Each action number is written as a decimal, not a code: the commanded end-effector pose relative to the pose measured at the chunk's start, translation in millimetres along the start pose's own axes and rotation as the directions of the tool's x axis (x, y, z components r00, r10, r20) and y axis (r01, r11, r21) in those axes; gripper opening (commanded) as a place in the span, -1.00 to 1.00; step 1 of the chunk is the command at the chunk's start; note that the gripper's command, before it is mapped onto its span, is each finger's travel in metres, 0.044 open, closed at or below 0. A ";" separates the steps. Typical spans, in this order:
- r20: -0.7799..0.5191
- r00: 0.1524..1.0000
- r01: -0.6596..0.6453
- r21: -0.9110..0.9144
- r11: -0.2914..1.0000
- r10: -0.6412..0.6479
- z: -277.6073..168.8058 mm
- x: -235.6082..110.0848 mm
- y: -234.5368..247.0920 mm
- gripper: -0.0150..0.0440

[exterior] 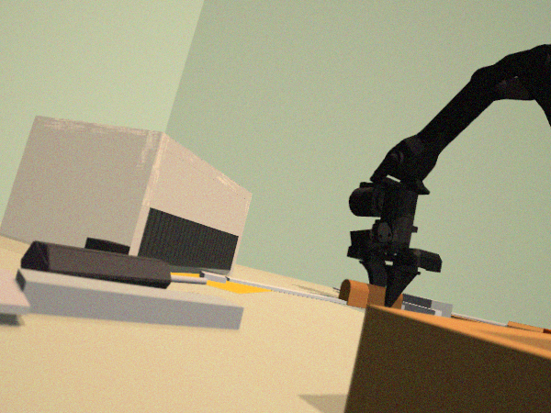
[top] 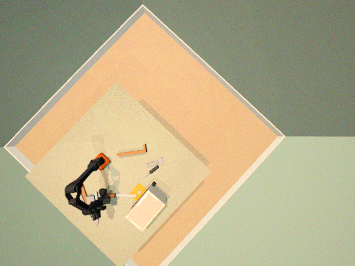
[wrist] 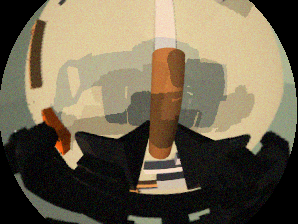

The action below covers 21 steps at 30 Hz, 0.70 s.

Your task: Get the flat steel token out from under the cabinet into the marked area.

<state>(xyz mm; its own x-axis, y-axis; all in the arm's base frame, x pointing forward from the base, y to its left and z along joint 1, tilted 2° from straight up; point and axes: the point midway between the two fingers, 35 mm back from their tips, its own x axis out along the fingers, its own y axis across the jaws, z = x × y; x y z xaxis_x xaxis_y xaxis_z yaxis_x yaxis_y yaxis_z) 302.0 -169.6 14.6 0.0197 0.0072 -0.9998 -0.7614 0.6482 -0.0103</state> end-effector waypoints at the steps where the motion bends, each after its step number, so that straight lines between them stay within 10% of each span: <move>1: 0.003 1.000 0.002 -0.005 1.000 -0.002 -5.1 -1.4 -0.2 -0.49; 21: 0.001 1.000 0.002 -0.005 1.000 -0.002 -31.8 -1.8 -0.6 -0.49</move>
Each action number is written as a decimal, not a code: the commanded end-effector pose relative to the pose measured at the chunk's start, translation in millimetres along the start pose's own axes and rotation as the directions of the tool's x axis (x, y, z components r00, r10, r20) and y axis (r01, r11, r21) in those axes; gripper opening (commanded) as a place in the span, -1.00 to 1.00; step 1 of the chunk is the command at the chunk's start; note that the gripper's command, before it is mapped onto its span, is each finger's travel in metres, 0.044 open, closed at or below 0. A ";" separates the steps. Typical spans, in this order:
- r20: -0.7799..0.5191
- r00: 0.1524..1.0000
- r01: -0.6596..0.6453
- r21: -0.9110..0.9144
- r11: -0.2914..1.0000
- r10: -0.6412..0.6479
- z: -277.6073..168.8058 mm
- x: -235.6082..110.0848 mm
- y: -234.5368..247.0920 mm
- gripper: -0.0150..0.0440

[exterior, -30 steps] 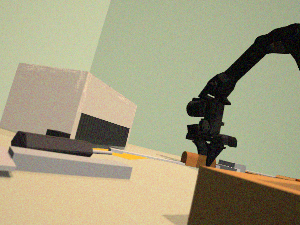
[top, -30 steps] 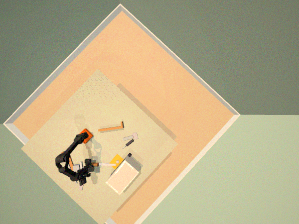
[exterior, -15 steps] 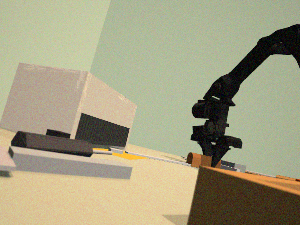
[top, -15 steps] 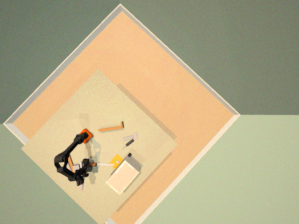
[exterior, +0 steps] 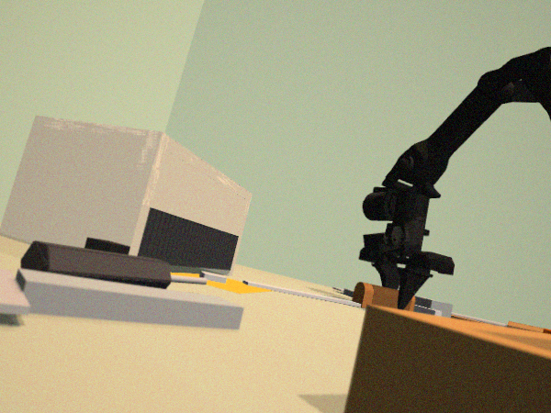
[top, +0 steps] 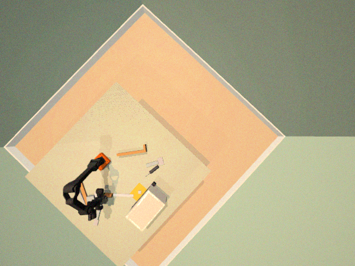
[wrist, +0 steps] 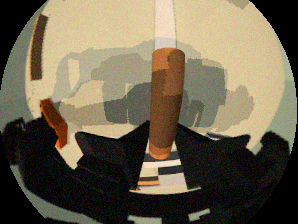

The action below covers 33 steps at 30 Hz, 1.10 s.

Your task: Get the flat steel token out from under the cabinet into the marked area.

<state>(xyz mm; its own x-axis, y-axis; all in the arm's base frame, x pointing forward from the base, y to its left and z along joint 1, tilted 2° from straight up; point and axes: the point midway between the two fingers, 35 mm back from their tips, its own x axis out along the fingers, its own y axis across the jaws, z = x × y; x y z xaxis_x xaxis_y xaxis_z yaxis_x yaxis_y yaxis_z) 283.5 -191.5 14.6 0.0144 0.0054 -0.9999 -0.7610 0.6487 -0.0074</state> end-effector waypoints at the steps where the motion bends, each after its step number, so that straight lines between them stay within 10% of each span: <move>1: 0.005 1.000 0.005 -0.005 1.000 -0.005 -4.5 -1.2 -0.5 -0.49; 33: 0.005 1.000 0.006 -0.013 1.000 -0.006 -14.0 -1.7 -16.9 -0.49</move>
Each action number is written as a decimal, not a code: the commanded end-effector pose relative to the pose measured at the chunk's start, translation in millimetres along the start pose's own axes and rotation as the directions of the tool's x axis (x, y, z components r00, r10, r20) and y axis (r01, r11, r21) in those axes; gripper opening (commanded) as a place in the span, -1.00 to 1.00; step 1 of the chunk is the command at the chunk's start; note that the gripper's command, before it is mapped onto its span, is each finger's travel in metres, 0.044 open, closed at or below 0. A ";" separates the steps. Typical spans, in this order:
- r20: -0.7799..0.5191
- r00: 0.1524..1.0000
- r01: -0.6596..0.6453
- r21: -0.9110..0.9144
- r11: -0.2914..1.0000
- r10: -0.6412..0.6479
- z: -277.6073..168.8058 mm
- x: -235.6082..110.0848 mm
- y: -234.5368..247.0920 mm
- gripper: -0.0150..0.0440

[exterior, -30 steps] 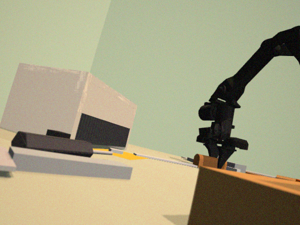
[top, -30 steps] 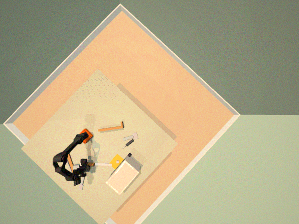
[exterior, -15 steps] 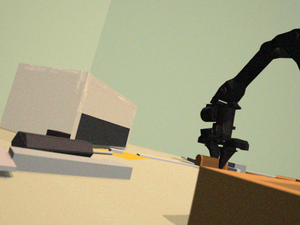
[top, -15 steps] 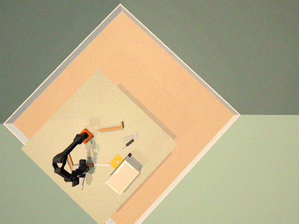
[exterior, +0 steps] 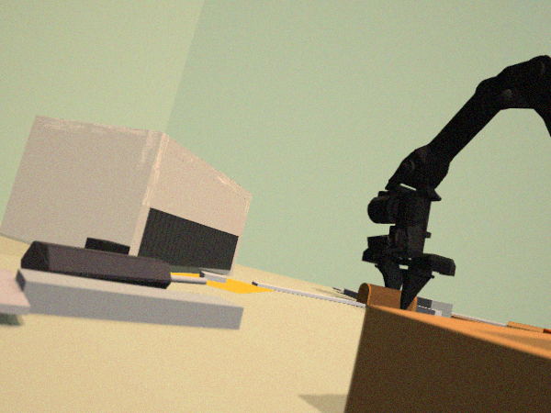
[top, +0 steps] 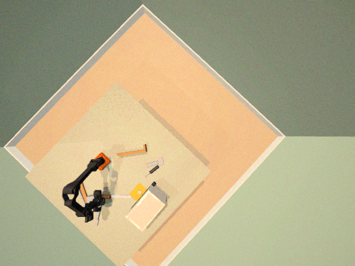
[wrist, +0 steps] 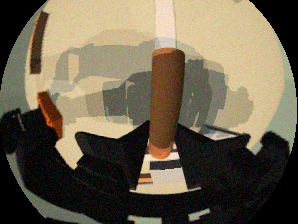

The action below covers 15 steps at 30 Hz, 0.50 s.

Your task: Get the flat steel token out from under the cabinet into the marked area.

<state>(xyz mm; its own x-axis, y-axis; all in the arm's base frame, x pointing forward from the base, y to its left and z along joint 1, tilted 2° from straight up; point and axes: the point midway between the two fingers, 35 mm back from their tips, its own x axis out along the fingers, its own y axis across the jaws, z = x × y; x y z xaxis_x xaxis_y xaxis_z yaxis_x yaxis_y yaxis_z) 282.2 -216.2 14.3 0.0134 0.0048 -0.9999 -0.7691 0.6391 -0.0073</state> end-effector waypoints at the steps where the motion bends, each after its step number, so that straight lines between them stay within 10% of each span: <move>1: 0.006 1.000 0.007 -0.002 1.000 -0.007 7.1 -1.9 -1.9 -0.49; 15: 0.008 1.000 0.007 -0.009 1.000 -0.007 26.9 -2.0 -1.7 -0.49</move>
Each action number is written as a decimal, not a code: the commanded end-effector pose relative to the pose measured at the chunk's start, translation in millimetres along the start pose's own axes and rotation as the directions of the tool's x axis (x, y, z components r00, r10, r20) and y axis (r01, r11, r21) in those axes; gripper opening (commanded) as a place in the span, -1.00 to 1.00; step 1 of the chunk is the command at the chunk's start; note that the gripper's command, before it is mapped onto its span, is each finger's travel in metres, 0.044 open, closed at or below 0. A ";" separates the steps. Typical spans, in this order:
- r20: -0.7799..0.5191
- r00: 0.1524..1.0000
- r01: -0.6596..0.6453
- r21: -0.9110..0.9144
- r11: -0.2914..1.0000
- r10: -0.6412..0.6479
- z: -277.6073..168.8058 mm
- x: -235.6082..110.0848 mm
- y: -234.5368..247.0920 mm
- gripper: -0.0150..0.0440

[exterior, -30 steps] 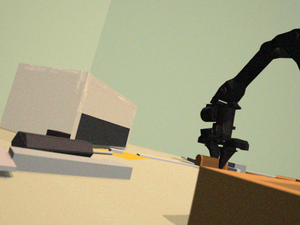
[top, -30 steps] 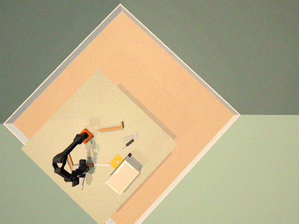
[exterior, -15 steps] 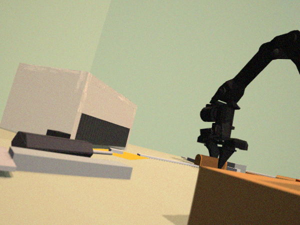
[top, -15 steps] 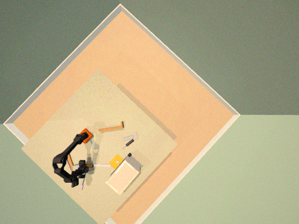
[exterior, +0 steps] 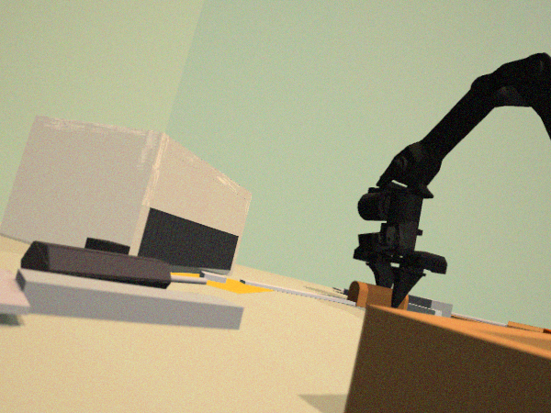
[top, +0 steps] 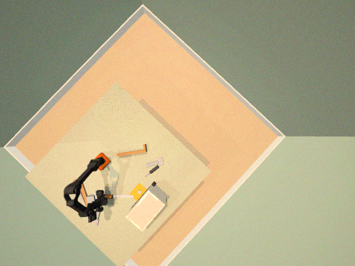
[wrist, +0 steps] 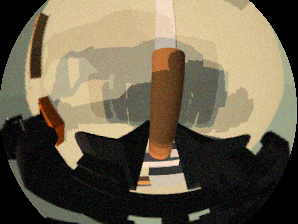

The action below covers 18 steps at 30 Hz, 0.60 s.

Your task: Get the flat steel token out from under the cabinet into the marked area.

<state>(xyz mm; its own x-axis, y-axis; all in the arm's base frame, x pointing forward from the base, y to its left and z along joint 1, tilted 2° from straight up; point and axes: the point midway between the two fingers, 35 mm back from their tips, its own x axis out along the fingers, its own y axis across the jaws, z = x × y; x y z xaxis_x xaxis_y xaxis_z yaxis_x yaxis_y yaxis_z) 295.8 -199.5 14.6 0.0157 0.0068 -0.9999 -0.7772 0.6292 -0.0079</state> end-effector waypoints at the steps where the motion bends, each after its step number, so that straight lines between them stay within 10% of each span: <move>1: 0.005 1.000 0.006 0.003 1.000 -0.006 6.7 -2.0 -2.0 -0.49; 18: 0.007 1.000 0.006 0.000 1.000 -0.006 30.8 -2.3 -2.8 -0.49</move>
<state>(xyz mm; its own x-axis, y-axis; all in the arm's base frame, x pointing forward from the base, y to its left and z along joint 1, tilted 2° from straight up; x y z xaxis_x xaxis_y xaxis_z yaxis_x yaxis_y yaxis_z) 311.8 -179.9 14.8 0.0166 0.0111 -0.9998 -0.7792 0.6267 -0.0060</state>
